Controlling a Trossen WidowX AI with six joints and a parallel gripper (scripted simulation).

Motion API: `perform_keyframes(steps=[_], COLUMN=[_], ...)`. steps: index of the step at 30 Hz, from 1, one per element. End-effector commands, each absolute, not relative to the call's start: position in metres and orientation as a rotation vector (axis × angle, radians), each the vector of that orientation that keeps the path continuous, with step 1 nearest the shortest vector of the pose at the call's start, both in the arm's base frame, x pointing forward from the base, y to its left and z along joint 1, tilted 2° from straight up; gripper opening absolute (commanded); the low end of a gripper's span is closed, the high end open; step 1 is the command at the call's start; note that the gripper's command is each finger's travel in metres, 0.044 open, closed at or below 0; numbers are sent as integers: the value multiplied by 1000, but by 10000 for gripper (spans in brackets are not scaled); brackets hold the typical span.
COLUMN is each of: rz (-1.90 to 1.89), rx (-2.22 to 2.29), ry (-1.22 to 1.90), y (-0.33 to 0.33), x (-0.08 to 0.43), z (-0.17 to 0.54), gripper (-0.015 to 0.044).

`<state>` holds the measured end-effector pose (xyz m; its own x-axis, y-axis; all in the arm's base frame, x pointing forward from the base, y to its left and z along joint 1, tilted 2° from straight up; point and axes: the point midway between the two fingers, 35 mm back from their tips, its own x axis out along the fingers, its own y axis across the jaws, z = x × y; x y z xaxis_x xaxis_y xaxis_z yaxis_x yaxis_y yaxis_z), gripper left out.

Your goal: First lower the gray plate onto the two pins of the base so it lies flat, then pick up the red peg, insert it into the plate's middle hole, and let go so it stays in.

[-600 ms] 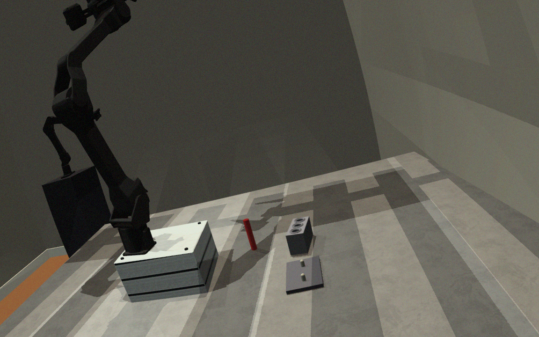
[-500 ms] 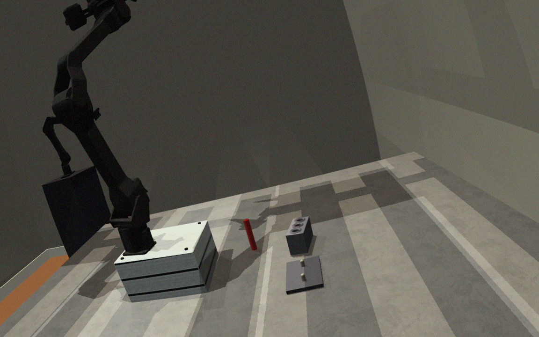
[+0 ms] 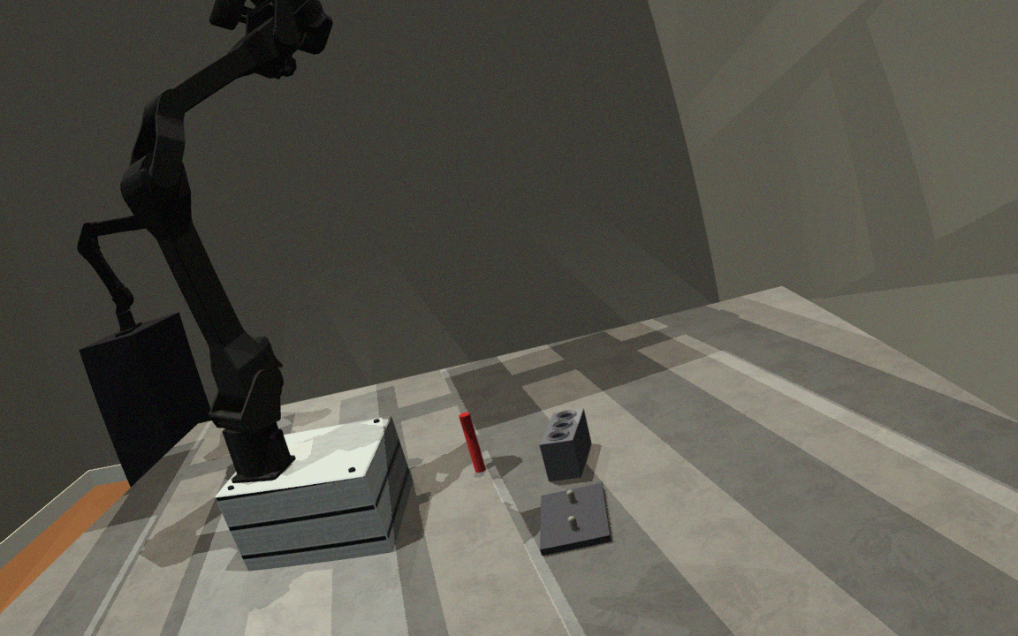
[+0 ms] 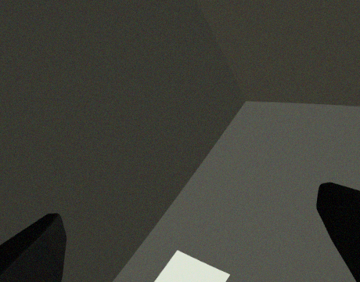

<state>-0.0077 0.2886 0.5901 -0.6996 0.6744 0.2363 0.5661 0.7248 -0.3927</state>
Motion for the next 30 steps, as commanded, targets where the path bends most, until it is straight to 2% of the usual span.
perform_keyframes(steps=[1,9,16,23,30], rz=[646,1052,1266,1364,1355], rx=[-1059,-1239,-1321,-1335,-1300], ry=[-2346,-1739,-1144,-515,101], y=[320,370,378,351,292], x=[32,136,226,299,343], z=[571,502,420,324,229], gripper=[440,440,440,440,440])
